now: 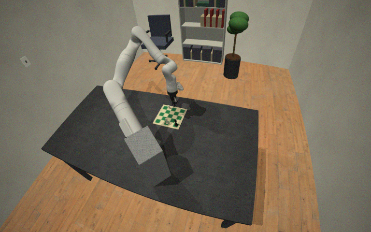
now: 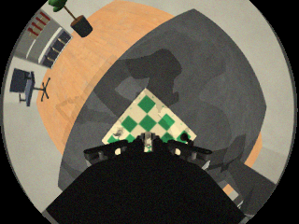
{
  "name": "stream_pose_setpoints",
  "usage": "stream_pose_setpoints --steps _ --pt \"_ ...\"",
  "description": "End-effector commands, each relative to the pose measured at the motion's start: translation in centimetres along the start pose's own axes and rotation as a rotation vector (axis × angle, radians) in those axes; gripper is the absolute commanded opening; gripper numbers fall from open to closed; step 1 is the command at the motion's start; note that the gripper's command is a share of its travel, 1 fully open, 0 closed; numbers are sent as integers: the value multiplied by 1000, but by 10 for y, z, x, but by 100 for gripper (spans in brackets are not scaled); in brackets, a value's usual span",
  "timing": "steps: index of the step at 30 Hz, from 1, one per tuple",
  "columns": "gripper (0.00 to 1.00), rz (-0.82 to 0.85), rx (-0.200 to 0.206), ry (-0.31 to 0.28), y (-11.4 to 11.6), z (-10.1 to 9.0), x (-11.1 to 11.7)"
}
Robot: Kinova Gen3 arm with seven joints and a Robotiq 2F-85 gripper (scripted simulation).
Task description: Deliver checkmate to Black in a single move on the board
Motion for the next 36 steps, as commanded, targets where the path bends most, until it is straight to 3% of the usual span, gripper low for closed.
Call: stream_pose_setpoints --steps 1,13,20,36 --pt "0 -4 0 19 -2 -12 5" --pt "0 -5 0 19 -2 -13 5" --pt "0 -52 -2 18 29 -14 30" --pt "0 -53 -1 19 29 -13 30"
Point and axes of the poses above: the point where the finger pads meet when closed, its own z axis out along the fingers, its own y axis across the jaws, x = y × z, the point moved 6 cm from there along -z, back along the fingers, and after that the axes turned 8 degrees about -z, right-handed, at the moved point
